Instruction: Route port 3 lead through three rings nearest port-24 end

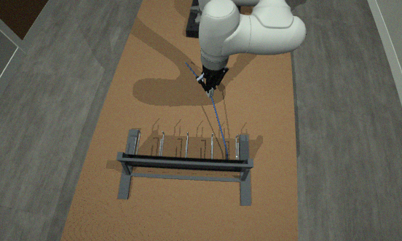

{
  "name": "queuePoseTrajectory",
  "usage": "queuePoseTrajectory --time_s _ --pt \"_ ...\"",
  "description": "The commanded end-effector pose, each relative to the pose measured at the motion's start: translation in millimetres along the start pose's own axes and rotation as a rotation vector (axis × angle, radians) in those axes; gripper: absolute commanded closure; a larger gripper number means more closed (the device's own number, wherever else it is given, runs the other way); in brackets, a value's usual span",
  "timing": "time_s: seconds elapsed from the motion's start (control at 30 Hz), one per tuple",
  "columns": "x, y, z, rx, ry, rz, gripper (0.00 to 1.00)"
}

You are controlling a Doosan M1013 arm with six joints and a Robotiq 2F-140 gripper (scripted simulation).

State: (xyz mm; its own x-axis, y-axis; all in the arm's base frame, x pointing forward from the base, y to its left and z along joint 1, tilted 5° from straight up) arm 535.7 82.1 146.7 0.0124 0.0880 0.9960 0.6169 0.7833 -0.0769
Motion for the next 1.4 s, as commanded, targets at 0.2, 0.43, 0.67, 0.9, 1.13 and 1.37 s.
queuePoseTrajectory --time_s 0.2,0.43,0.67,0.9,1.13,1.37 --pt "26.5 2.1 1.6 0.003 -0.003 -0.007 1.00" --pt "31.0 2.0 1.6 0.003 -0.003 -0.007 1.00" --pt "31.9 2.6 0.1 0.010 -0.003 -0.007 1.00" --pt "36.3 24.0 -59.9 0.280 -0.004 -0.006 1.00" --pt "37.5 39.2 -117.5 0.533 -0.005 -0.006 1.00" --pt "35.4 50.5 -183.8 0.820 -0.006 -0.005 1.00"
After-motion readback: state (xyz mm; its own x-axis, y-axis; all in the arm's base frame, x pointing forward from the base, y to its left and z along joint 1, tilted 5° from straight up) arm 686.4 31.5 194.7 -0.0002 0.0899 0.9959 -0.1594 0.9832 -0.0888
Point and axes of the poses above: the point where the finger pads meet when closed, its own x axis back along the fingers, its own z axis across the jaws, y = z × x, the point moved 9 cm from there along x, back along the fingers, and after that the axes turned 13 degrees about x, right-handed, at the moved point
